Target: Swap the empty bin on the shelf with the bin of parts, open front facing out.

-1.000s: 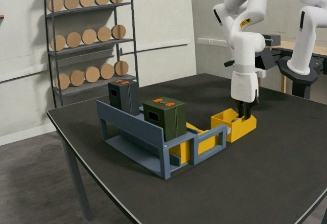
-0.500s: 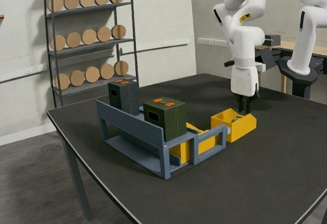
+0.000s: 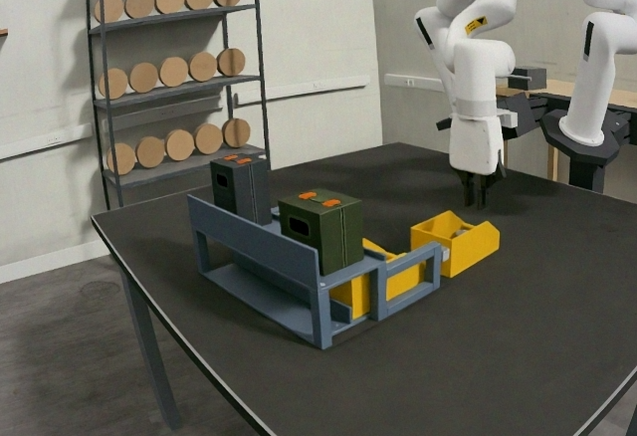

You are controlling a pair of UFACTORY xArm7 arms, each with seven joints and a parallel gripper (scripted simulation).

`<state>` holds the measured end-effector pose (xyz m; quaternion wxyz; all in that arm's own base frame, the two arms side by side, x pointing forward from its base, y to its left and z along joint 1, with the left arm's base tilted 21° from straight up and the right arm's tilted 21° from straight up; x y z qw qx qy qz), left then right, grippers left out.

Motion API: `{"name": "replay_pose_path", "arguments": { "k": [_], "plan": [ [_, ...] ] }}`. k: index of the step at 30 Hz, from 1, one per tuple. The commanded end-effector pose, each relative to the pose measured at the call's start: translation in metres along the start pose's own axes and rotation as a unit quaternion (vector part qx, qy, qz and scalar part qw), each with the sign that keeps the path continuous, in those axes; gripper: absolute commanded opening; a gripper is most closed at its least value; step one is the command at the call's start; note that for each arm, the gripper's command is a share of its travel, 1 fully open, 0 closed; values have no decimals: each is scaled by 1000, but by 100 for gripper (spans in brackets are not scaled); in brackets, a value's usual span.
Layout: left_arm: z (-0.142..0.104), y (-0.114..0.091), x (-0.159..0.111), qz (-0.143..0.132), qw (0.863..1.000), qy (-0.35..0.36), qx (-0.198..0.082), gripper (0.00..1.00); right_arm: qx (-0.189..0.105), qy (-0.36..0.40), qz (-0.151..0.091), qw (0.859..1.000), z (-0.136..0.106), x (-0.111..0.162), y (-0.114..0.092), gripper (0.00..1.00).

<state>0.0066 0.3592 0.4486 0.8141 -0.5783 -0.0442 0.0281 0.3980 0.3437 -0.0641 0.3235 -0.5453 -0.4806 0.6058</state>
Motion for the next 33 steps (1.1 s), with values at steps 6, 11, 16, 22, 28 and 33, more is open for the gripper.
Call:
{"name": "replay_pose_path", "arguments": {
  "k": [6,11,16,22,28,33],
  "plan": [
    [1,-2,0,-1,1000,0,2,100,-2,0,-2,1000,-1,1,-16,27],
    [1,-2,0,-1,1000,0,2,100,-2,0,-2,1000,-1,1,-21,27],
    [1,-2,0,-1,1000,0,2,100,-2,0,-2,1000,-1,1,-25,27],
    [1,-2,0,-1,1000,0,2,100,-2,0,-2,1000,-1,1,-28,27],
    [1,-2,0,-1,1000,0,2,100,-2,0,-2,1000,-1,1,-29,27],
    [1,-2,0,-1,1000,0,2,100,-2,0,-2,1000,-1,1,-29,27]
  ]
}}
Point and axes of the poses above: on each arm, the point where the finger pads meet when closed, its own y axis out along the fingers, its own x axis across the jaws, z = x × y, the point moved 7 cm from there along -y, back along the fingers, and after that the axes turned 7 degrees about -y, right-handed, at the moved point
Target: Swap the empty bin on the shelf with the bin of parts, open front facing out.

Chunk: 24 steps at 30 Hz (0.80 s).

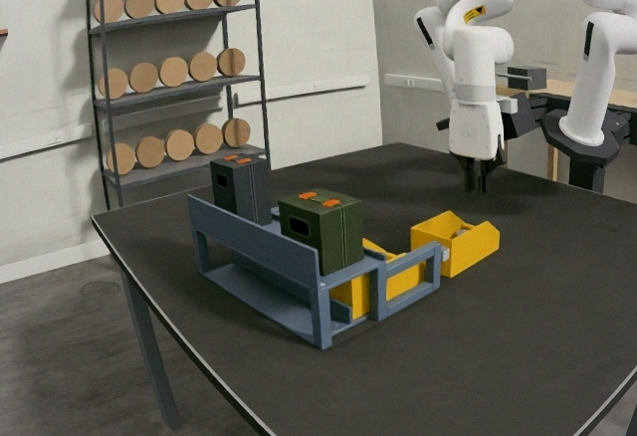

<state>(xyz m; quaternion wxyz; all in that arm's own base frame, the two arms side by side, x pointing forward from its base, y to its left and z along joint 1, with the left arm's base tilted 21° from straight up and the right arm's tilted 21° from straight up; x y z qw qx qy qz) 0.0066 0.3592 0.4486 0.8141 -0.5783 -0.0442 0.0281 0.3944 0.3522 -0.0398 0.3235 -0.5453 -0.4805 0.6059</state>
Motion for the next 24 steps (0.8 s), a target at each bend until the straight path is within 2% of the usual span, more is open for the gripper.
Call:
{"name": "replay_pose_path", "arguments": {
  "k": [1,2,3,24],
  "plan": [
    [1,-2,0,-1,1000,0,2,100,-2,0,-2,1000,-1,1,-3,27],
    [1,-2,0,-1,1000,0,2,100,-2,0,-2,1000,-1,1,-3,27],
    [1,-2,0,-1,1000,0,2,100,-2,0,-2,1000,-1,1,-3,0],
    [1,-2,0,-1,1000,0,2,100,-2,0,-2,1000,-1,1,-3,0]
  ]
}}
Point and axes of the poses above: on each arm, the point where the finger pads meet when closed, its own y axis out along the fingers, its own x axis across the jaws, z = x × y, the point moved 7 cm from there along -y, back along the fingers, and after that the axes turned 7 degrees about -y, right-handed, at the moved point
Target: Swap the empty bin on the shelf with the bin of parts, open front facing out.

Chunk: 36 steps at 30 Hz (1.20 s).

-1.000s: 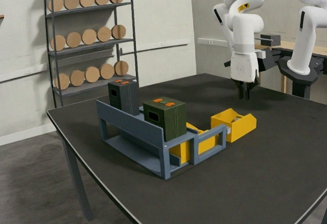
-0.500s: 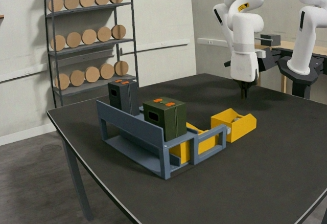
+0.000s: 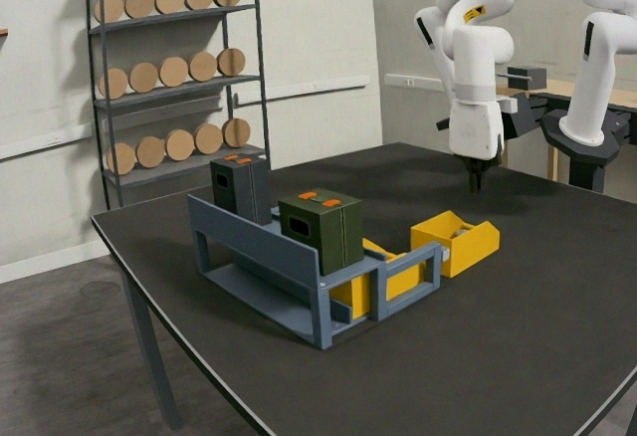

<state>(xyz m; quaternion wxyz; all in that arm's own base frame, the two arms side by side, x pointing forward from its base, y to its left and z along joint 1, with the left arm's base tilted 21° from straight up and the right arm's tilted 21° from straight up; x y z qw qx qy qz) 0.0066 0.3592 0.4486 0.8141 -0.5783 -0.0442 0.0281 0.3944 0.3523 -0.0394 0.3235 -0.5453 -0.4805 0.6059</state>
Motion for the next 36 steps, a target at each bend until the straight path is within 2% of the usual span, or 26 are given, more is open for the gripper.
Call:
{"name": "replay_pose_path", "arguments": {
  "k": [1,7,16,18,20,33,35,36],
  "plan": [
    [1,-2,0,-1,1000,0,2,100,-2,0,-2,1000,-1,1,-3,0],
    [1,-2,0,-1,1000,0,2,100,-2,-19,-1,1000,-5,-3,-2,0],
    [1,-2,0,-1,1000,0,2,100,2,-120,0,993,-22,-26,3,0],
    [1,-2,0,-1,1000,0,2,100,2,-120,0,993,-22,-26,3,0],
    [1,-2,0,-1,1000,0,2,100,3,-158,0,988,-28,-34,5,0],
    [1,-2,0,-1,1000,0,2,100,5,-286,-1,958,-49,-65,10,0],
    [1,-2,0,-1,1000,0,2,100,5,-286,-1,958,-49,-65,10,0],
    [1,-2,0,-1,1000,0,2,100,5,-314,-1,949,-53,-72,11,0]
  ]
}}
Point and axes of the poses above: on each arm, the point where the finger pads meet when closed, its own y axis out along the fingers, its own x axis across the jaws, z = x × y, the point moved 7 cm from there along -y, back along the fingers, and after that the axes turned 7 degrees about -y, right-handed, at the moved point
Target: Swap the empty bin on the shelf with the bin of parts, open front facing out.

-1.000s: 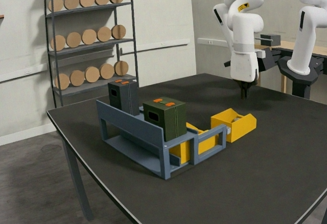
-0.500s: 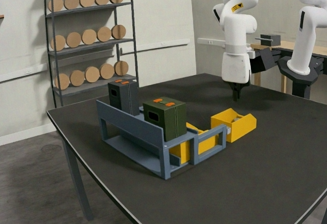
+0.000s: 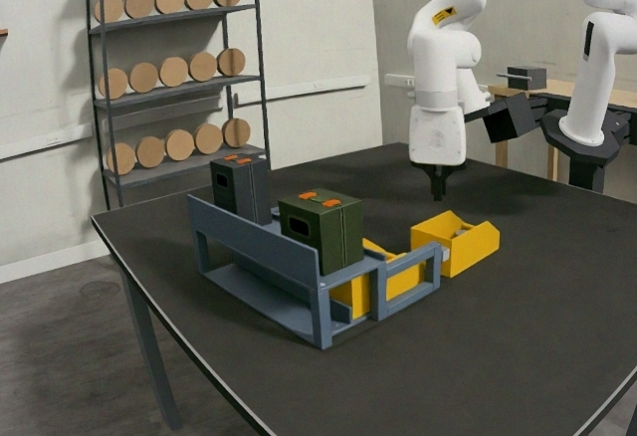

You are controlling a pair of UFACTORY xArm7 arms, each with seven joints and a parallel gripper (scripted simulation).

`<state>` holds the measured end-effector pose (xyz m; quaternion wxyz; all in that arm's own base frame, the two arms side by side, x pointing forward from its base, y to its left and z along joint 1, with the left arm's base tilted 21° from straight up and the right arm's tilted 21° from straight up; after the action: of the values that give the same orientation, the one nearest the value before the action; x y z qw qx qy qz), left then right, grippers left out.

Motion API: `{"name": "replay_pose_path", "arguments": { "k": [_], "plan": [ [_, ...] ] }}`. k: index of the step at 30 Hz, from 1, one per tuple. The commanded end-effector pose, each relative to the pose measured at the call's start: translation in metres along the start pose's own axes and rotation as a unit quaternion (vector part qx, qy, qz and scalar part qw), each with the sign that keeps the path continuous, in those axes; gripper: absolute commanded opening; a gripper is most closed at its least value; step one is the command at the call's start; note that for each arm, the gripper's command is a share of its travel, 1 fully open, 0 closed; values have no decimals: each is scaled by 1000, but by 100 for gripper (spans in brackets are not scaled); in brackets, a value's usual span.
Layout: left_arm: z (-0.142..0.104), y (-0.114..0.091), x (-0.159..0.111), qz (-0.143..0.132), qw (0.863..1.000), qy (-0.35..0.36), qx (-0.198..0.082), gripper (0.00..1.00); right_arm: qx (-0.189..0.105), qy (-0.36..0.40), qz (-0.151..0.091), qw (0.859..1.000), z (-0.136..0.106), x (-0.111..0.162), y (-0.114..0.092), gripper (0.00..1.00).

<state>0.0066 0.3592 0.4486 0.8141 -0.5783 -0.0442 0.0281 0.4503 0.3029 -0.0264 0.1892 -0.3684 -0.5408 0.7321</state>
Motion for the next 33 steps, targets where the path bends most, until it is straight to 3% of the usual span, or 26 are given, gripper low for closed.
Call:
{"name": "replay_pose_path", "arguments": {
  "k": [1,16,31,33],
  "plan": [
    [1,-2,0,-1,1000,0,2,100,-4,-66,-4,998,-3,-18,0,0],
    [1,-2,0,-1,1000,0,2,100,-5,-199,-4,980,-3,-56,5,0],
    [1,-2,0,-1,1000,0,2,100,-8,-367,-1,930,0,-108,10,0],
    [1,-2,0,-1,1000,0,2,100,-8,-367,-1,930,0,-108,10,0]
  ]
}}
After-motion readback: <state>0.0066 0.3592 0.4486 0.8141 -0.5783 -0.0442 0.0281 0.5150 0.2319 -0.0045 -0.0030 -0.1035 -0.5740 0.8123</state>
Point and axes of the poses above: on each arm, the point where the finger pads meet when closed, its own y axis out along the fingers, its own x axis across the jaws, z = x × y, the point moved 7 cm from there along -y, back along the fingers, and after that the axes turned 7 degrees about -y, right-handed, at the moved point
